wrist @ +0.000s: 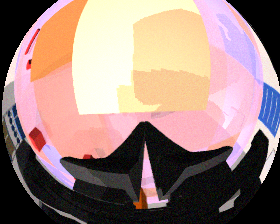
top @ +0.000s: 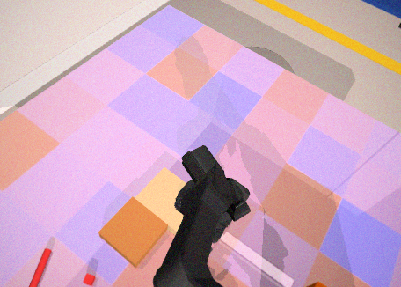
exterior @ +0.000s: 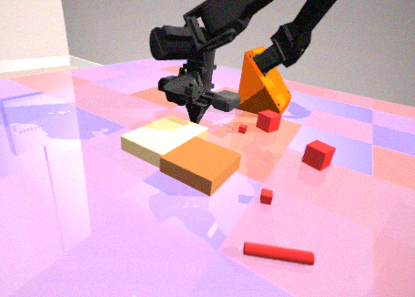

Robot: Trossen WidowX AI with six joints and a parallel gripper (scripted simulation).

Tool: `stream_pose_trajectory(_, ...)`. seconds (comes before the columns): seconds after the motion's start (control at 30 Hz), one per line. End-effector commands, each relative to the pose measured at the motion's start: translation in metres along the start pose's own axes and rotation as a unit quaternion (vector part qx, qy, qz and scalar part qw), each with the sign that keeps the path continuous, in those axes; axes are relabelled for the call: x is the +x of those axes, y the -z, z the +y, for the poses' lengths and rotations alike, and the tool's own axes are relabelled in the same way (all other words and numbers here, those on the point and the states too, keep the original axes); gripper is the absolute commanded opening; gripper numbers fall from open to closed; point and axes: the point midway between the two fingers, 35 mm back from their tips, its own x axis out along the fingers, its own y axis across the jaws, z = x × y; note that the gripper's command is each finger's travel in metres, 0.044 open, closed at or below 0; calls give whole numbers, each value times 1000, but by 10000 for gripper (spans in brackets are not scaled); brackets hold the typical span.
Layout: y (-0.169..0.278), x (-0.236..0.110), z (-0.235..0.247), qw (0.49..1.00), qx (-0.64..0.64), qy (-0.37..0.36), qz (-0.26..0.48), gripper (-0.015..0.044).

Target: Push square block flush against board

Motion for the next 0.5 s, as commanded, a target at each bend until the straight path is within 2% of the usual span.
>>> stream_pose_trajectory(0.0,-4,0,1,1000,1,-2,-1,0)
stream_pose_trajectory(0.47,-17,0,1,1000,1,-2,-1,0)
